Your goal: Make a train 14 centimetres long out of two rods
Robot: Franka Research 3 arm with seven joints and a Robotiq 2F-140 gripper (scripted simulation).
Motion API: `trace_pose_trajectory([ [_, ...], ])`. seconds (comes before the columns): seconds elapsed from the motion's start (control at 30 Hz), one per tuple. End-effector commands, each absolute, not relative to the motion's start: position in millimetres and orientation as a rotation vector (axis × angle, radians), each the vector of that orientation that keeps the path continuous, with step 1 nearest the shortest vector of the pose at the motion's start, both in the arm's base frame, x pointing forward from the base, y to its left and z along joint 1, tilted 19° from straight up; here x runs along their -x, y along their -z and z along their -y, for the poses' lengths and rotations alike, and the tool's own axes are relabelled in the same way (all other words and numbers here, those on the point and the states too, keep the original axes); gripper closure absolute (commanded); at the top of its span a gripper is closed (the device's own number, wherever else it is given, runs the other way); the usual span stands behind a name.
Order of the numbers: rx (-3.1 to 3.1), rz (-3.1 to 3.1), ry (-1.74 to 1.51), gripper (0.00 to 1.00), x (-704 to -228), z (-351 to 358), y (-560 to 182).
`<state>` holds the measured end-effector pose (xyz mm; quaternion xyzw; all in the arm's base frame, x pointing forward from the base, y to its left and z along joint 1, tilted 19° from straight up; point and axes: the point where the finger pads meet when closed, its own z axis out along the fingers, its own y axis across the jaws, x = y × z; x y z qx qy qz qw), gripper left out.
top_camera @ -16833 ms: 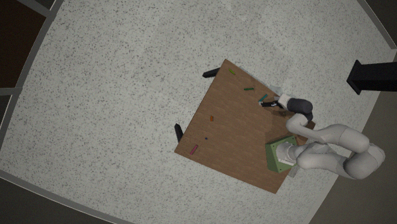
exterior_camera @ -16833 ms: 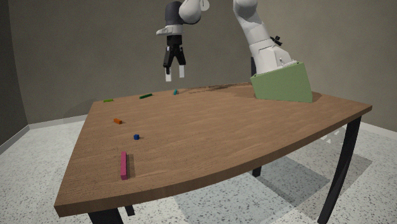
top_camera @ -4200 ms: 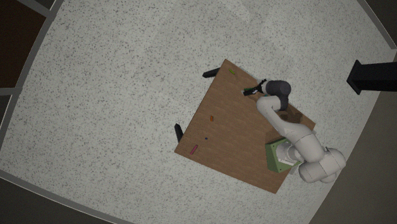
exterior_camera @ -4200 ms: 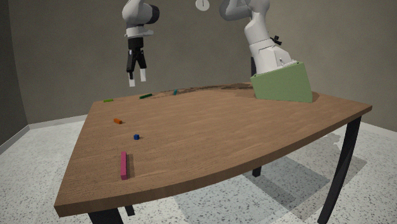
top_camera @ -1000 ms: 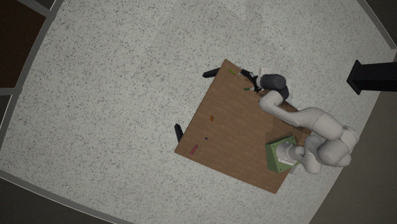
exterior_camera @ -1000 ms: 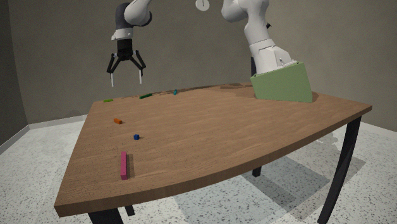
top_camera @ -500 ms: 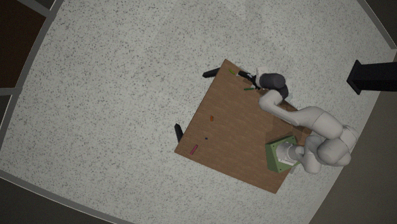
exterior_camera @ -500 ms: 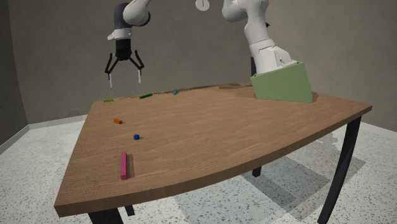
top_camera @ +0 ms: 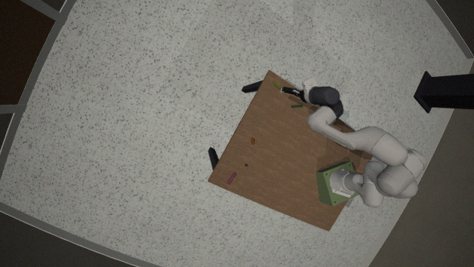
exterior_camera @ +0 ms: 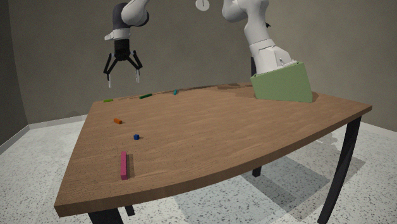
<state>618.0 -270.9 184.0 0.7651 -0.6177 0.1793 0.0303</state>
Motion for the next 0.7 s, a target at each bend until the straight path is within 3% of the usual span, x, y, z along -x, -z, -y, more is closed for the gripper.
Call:
trace_pose_trajectory([
  [0.0,-2.506,1.697,-0.513,0.00,-619.2,270.6,-184.0],
  [0.67,-2.696,1.273,-0.483,0.00,-628.0,271.4,-186.3],
])
